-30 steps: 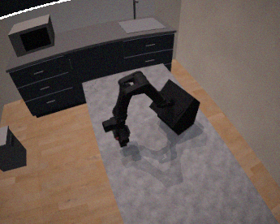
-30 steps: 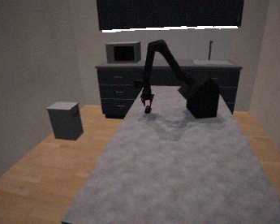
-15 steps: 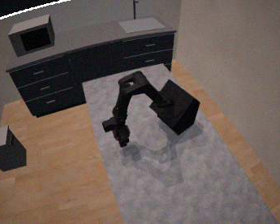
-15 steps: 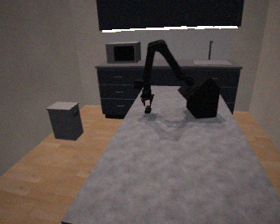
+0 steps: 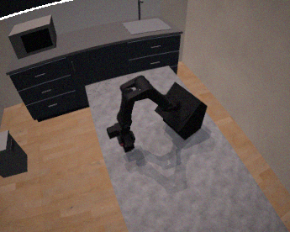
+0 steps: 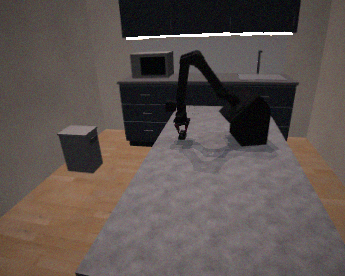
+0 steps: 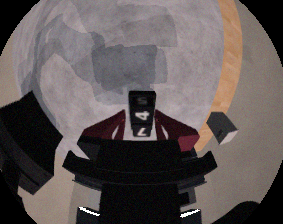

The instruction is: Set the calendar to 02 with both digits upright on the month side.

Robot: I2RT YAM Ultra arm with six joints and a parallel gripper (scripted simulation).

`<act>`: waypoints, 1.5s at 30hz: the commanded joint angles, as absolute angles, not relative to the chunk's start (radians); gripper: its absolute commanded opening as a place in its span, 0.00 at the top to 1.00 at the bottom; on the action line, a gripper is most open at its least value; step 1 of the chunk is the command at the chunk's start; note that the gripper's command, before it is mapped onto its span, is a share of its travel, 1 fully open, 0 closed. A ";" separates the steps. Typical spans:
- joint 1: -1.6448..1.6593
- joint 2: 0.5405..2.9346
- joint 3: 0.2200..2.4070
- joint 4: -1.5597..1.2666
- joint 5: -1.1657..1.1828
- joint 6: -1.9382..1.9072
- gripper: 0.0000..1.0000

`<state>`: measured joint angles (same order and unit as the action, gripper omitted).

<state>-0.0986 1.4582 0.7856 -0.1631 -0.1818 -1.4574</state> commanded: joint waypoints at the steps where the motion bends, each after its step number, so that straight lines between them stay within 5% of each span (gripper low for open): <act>1: -0.098 1.473 0.790 -0.135 -0.181 -1.454 0.53; 45: -0.091 1.518 0.795 -0.094 -0.176 -1.449 0.53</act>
<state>-0.0906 1.5227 0.7921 -0.0956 -0.1757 -1.4494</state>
